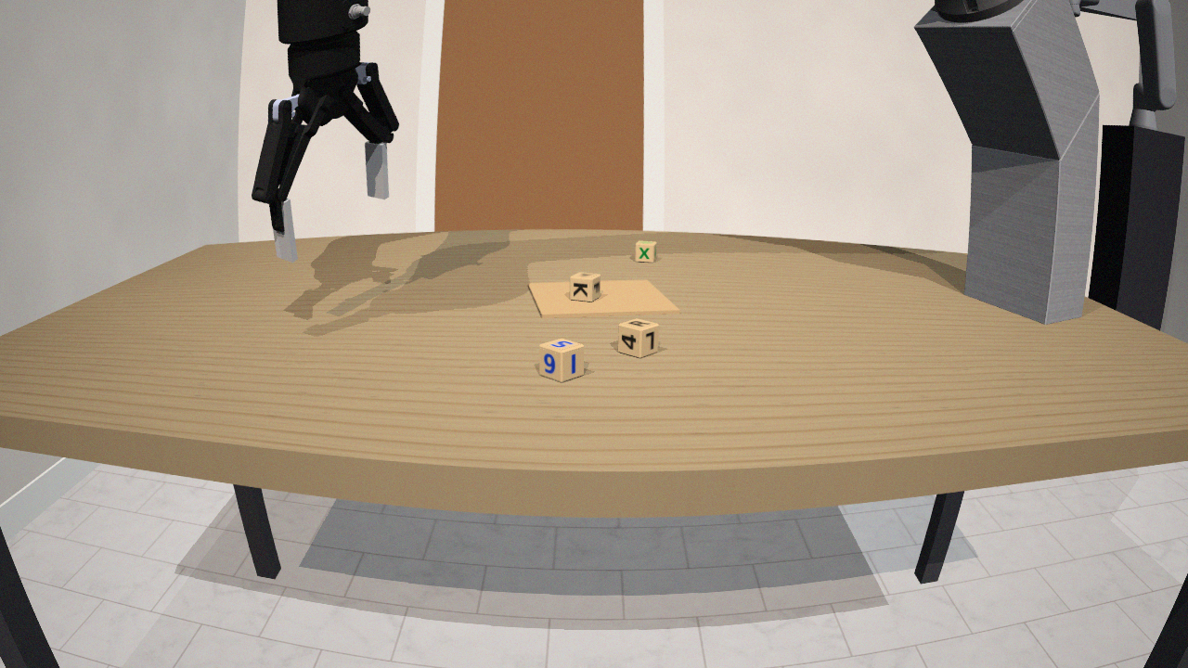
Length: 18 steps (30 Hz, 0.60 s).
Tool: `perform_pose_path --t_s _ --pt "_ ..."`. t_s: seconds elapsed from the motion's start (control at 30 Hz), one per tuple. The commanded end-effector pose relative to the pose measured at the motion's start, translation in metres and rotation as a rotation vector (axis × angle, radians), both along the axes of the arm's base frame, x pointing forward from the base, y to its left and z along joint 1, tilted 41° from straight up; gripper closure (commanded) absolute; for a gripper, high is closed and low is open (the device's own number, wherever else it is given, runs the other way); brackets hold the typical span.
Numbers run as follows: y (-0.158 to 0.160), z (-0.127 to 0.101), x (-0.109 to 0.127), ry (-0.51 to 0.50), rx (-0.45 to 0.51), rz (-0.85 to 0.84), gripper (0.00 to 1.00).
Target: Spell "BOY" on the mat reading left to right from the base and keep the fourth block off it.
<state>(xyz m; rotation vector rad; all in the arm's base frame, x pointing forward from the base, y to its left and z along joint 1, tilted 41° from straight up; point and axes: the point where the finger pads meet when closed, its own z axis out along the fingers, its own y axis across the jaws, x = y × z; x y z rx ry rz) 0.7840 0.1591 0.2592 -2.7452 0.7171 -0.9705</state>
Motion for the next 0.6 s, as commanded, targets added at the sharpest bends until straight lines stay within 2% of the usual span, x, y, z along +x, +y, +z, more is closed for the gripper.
perform_pose_path --t_s 0.0,0.13,0.2,0.57 --pt "0.0 0.0 0.001 0.002 -0.001 -0.001 0.0" --pt "0.0 0.0 0.001 0.002 -0.001 -0.001 0.0" --pt "0.002 0.017 0.017 0.036 -0.03 0.028 0.0" --pt "0.002 0.017 0.017 0.036 -0.03 0.028 0.0"
